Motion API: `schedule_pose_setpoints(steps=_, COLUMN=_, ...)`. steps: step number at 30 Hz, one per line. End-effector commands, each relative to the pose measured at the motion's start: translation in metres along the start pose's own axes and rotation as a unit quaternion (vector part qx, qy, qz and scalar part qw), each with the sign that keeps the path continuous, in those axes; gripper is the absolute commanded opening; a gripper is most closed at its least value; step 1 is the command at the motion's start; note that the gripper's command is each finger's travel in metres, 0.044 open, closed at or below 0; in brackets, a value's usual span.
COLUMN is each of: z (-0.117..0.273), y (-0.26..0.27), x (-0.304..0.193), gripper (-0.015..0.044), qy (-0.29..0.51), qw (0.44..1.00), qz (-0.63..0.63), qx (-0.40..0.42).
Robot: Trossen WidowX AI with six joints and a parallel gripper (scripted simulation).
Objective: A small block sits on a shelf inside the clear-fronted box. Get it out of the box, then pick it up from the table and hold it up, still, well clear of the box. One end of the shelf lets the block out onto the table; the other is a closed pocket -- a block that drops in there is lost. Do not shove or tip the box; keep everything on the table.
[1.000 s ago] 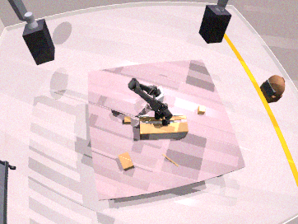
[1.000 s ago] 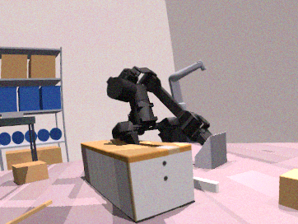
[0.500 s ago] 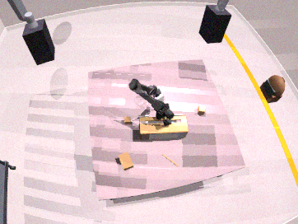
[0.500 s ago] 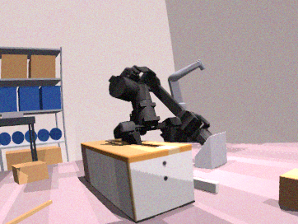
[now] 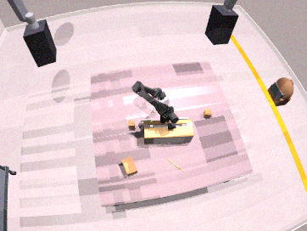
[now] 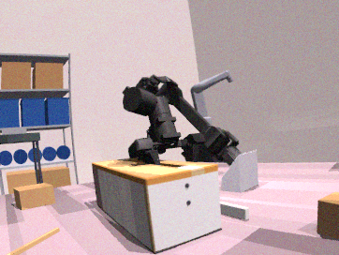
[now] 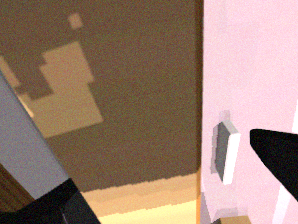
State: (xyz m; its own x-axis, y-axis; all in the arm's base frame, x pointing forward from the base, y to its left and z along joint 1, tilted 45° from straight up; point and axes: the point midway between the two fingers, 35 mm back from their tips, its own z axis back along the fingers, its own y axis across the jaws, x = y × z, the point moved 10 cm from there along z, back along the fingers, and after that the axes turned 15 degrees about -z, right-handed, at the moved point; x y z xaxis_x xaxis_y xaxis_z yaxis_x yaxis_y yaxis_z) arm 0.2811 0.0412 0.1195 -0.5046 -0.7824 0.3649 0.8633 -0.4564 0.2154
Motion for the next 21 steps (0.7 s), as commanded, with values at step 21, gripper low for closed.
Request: schedule_pose_setpoints(steps=21, z=-0.008, y=-0.006, x=-0.022, gripper=0.04, qy=0.002, qw=1.0, qz=0.0, qx=-0.001)
